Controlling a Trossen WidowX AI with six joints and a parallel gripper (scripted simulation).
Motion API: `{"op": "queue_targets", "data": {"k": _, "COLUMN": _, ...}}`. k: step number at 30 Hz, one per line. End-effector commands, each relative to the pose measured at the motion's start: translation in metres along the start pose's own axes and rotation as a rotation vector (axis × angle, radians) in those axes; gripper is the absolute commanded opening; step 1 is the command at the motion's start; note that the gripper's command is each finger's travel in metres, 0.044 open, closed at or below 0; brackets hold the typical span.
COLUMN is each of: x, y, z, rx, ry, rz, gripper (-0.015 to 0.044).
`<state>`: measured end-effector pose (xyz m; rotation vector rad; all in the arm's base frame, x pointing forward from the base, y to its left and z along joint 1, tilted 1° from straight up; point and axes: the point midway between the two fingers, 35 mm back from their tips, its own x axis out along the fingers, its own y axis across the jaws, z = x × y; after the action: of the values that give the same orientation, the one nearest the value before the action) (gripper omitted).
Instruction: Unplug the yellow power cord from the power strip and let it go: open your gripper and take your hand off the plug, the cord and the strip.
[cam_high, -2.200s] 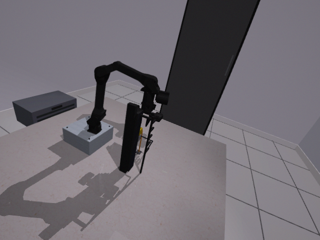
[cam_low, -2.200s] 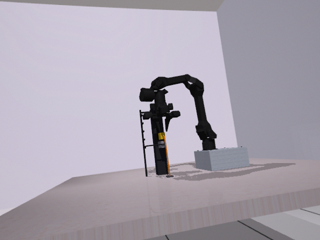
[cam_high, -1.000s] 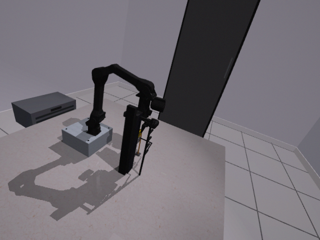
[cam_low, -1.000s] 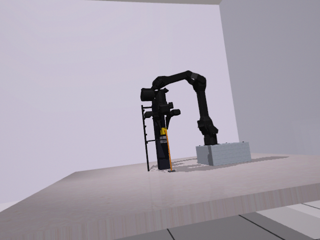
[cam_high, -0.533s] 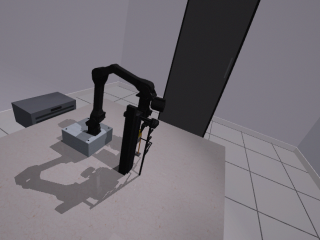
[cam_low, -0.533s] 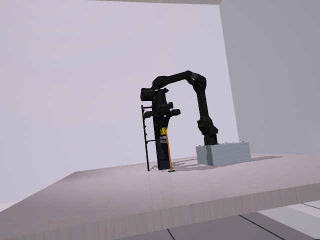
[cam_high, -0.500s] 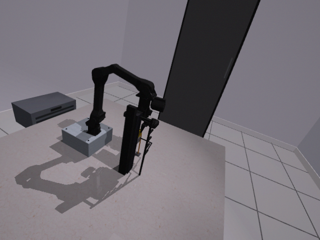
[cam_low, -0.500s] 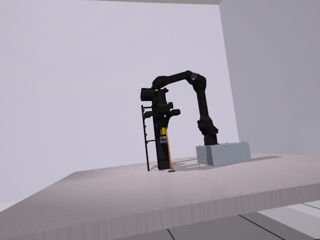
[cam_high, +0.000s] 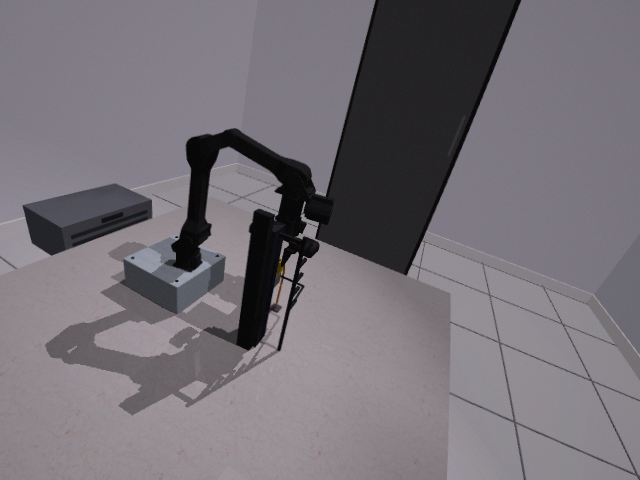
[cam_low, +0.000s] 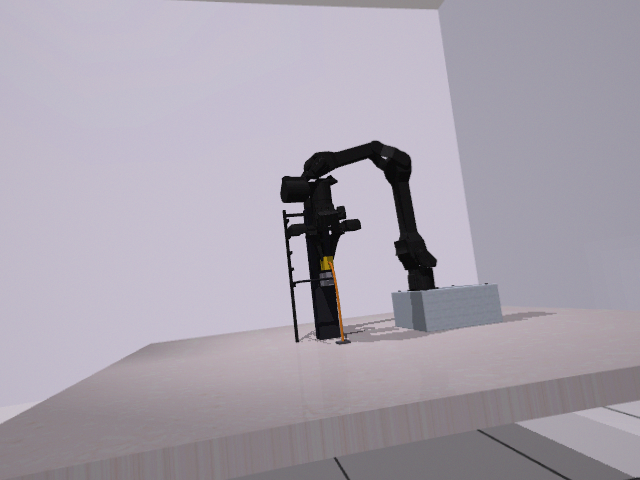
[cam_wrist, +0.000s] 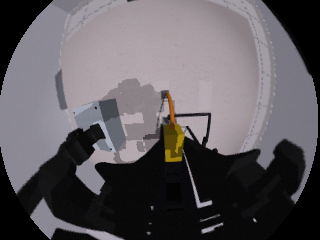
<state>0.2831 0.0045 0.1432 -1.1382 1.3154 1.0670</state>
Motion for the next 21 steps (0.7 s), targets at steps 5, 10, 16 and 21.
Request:
{"op": "queue_targets", "data": {"k": 5, "x": -0.005, "y": 0.002, "z": 0.031, "rx": -0.024, "ry": -0.058, "rz": -0.004, "gripper": 0.0}}
{"op": "queue_targets", "data": {"k": 10, "x": -0.007, "y": 0.003, "z": 0.039, "rx": -0.025, "ry": -0.059, "rz": -0.004, "gripper": 0.0}}
{"op": "queue_targets", "data": {"k": 16, "x": -0.006, "y": 0.005, "z": 0.04, "rx": -0.026, "ry": -0.061, "rz": -0.004, "gripper": 0.0053}}
{"op": "queue_targets", "data": {"k": 21, "x": -0.005, "y": 0.006, "z": 0.038, "rx": -0.027, "ry": -0.061, "rz": -0.005, "gripper": 0.0184}}
